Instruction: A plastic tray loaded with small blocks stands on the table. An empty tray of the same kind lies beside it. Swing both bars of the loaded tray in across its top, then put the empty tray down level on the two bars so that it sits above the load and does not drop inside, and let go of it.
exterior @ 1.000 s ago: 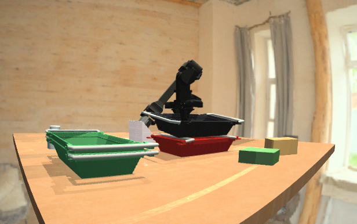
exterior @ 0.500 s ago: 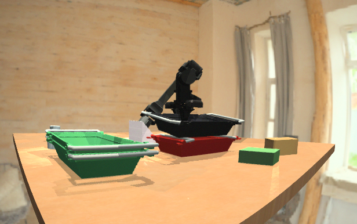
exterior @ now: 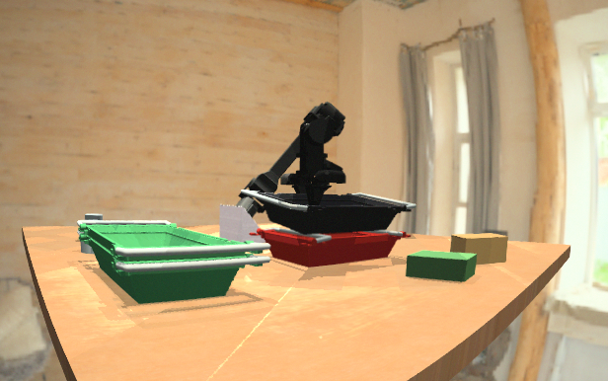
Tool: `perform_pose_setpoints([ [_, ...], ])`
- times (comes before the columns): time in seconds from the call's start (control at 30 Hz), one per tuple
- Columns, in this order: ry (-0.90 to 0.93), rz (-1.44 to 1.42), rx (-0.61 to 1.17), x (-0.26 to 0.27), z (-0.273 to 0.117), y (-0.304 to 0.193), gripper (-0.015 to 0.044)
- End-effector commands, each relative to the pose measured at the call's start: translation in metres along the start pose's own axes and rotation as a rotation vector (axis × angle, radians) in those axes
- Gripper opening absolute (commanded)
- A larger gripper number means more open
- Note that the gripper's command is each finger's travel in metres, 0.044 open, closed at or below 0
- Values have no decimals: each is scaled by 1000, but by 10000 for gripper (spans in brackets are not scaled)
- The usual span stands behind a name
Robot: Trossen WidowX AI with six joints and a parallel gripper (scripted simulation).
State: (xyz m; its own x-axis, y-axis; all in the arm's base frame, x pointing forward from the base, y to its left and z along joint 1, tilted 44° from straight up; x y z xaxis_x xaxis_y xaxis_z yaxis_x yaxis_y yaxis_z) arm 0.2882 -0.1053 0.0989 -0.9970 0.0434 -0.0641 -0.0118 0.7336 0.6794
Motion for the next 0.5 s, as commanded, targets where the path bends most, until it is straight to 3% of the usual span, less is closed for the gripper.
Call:
perform_pose_setpoints([
  [0.0, 28, -13, -7, 1, 7, 5, 0],
  [0.47, 7, -3, -2, 1, 4, 2, 0],
])
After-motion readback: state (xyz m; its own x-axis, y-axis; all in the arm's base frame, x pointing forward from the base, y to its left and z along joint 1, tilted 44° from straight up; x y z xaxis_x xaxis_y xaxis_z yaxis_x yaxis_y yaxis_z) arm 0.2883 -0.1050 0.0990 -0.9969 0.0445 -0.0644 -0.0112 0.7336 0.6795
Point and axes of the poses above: the point midway between the two fingers, 35 mm back from their tips, its own z axis out along the fingers, its own x axis across the jaws, y = z × x, the point moved 7 cm from there along -z, back along the fingers, and after that the axes turned 11 degrees about -z, right-handed, at the moved point
